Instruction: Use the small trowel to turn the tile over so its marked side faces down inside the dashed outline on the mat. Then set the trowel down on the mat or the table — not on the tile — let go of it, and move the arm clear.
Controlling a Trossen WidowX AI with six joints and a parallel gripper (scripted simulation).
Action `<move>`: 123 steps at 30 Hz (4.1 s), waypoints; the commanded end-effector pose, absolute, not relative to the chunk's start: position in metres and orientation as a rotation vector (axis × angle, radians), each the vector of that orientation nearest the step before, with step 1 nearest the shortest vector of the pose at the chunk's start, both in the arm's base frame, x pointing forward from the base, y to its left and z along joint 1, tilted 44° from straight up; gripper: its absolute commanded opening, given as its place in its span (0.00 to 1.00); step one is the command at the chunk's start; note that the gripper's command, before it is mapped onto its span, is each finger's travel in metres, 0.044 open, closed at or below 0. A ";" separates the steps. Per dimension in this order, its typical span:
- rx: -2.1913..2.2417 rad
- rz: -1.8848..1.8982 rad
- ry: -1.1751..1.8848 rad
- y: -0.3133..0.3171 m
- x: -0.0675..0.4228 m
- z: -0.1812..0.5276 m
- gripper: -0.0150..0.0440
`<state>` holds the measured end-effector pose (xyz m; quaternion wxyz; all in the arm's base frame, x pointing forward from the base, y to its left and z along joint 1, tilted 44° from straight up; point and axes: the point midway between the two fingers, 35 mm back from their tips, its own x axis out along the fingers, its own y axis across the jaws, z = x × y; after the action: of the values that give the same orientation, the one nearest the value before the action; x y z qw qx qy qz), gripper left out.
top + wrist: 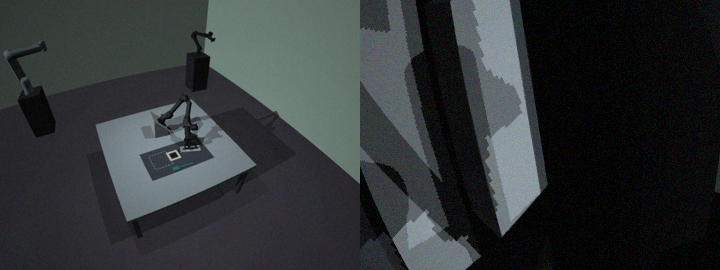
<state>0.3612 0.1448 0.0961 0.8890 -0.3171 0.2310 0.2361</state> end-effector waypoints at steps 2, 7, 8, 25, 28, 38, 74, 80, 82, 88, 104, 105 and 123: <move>-0.660 0.475 0.469 0.127 0.363 0.116 0.25; -0.660 0.474 0.470 0.110 0.360 0.132 0.25; -0.660 0.474 0.470 0.108 0.359 0.135 0.25; -0.662 0.538 0.345 0.102 0.372 0.122 0.25; -0.666 0.558 0.300 0.100 0.375 0.118 0.25; -0.688 0.608 0.167 0.093 0.376 0.109 0.25; -0.686 0.609 0.167 0.118 0.385 0.078 0.25; -0.687 0.609 0.168 0.111 0.386 0.071 0.25; -0.687 0.609 0.168 0.109 0.387 0.069 0.25; -0.688 0.609 0.169 0.102 0.387 0.062 0.25; -0.688 0.609 0.169 0.084 0.387 0.044 0.25; -0.688 0.609 0.169 0.083 0.387 0.043 0.25; -0.695 0.608 0.171 0.080 0.387 0.041 0.25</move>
<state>0.3866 0.0859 0.0436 0.8919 -0.3293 0.0741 0.3009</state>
